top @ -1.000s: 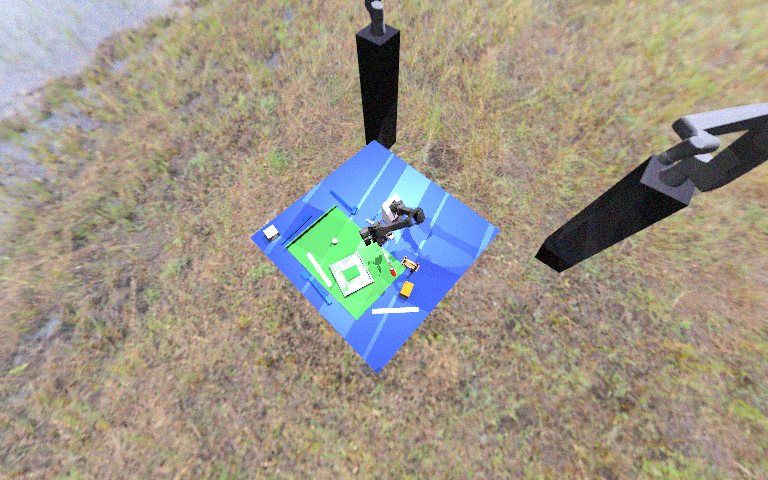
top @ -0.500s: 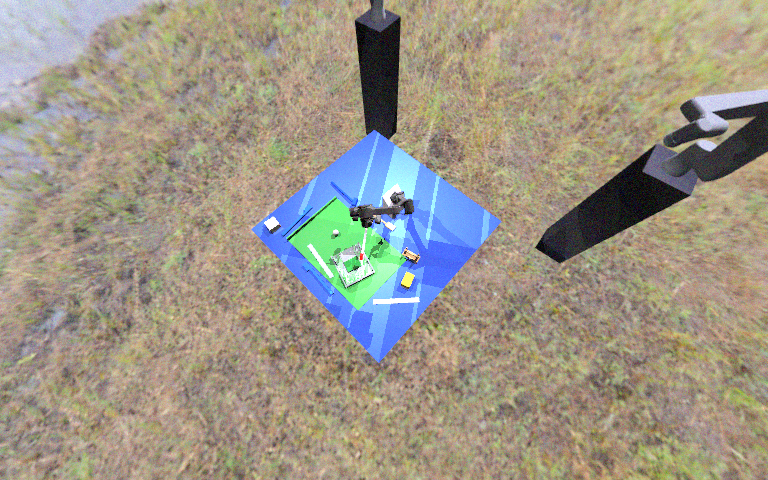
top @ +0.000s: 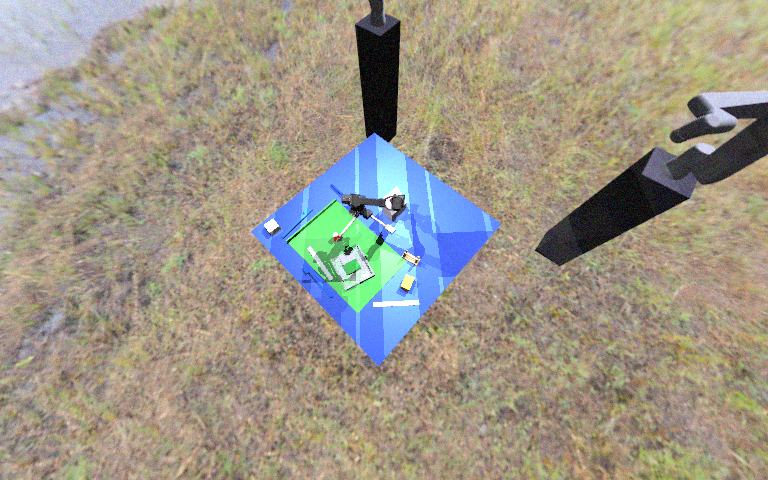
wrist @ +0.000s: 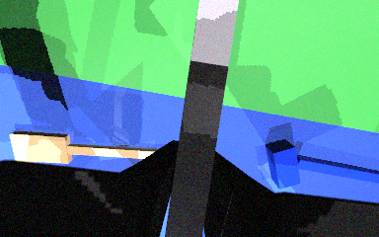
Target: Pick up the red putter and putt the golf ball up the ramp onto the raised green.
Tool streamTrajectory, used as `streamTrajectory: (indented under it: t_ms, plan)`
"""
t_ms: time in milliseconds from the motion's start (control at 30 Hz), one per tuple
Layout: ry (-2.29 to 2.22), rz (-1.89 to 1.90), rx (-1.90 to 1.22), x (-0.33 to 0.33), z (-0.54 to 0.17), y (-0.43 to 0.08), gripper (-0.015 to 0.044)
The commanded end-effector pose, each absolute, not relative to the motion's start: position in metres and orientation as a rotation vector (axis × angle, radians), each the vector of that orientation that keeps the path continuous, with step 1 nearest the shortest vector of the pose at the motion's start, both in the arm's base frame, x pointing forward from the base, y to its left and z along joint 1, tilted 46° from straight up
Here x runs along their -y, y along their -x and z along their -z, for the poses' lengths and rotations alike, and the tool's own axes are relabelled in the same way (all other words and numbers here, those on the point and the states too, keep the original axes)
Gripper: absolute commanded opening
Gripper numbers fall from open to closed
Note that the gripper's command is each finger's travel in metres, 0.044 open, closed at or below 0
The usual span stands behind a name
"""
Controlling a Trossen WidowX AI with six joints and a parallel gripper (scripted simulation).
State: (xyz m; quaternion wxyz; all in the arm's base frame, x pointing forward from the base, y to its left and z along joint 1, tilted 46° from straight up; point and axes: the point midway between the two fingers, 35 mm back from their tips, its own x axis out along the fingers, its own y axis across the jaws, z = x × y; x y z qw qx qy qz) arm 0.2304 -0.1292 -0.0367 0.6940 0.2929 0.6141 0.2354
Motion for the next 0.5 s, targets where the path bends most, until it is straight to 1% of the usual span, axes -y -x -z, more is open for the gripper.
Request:
streamTrajectory:
  t_ms: [0,200,467]
  plan:
    - [-0.779,-0.41,-1.42,0.148,0.054,-0.217,0.0]
    - [-0.936,-0.301,-1.466,0.161,0.073,-0.202,0.0]
    - [-0.941,-0.298,-1.467,0.157,0.077,-0.203,0.0]
